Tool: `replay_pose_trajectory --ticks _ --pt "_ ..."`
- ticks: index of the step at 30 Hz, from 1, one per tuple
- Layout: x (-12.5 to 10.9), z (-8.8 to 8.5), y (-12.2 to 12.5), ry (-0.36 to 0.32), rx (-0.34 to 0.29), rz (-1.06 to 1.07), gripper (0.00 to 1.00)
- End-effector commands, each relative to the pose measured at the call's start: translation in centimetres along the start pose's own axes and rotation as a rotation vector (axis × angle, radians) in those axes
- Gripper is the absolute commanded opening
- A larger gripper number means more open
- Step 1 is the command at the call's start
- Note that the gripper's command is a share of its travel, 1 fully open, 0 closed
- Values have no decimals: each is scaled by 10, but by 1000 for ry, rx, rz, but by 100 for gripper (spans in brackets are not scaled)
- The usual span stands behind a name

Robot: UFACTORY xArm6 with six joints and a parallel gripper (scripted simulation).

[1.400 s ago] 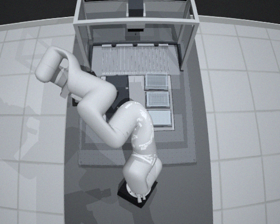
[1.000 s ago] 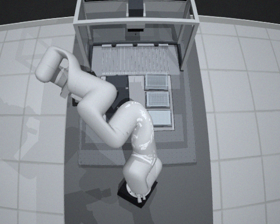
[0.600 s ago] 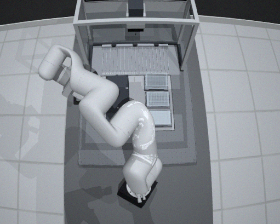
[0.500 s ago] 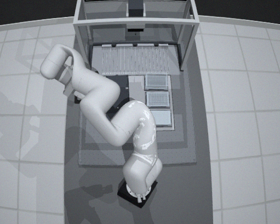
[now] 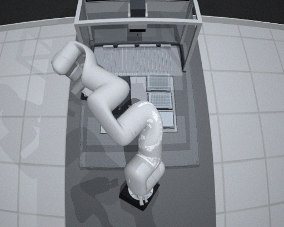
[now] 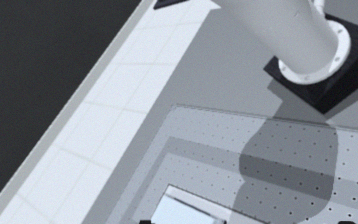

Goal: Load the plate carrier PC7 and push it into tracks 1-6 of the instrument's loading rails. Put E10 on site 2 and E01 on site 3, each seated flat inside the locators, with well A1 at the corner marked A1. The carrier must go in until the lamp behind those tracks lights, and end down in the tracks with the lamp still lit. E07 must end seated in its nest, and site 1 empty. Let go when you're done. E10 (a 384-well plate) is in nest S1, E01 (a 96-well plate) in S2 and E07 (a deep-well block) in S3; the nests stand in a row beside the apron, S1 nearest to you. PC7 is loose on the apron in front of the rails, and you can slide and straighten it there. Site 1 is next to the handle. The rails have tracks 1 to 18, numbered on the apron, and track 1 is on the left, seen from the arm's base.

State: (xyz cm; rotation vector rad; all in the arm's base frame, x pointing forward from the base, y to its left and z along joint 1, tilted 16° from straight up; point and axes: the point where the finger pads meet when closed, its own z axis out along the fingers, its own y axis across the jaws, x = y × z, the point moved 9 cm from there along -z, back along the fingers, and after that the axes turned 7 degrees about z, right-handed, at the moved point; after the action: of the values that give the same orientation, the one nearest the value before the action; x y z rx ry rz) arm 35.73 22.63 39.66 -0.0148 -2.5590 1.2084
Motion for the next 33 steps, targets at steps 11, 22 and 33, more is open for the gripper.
replay_pose_trajectory --ticks 11,22,33 --pt "-34 28 -14 -4 -128 157 100" --pt "-59 53 -25 3 -212 270 100" --pt "-76 73 -35 15 -292 387 100"
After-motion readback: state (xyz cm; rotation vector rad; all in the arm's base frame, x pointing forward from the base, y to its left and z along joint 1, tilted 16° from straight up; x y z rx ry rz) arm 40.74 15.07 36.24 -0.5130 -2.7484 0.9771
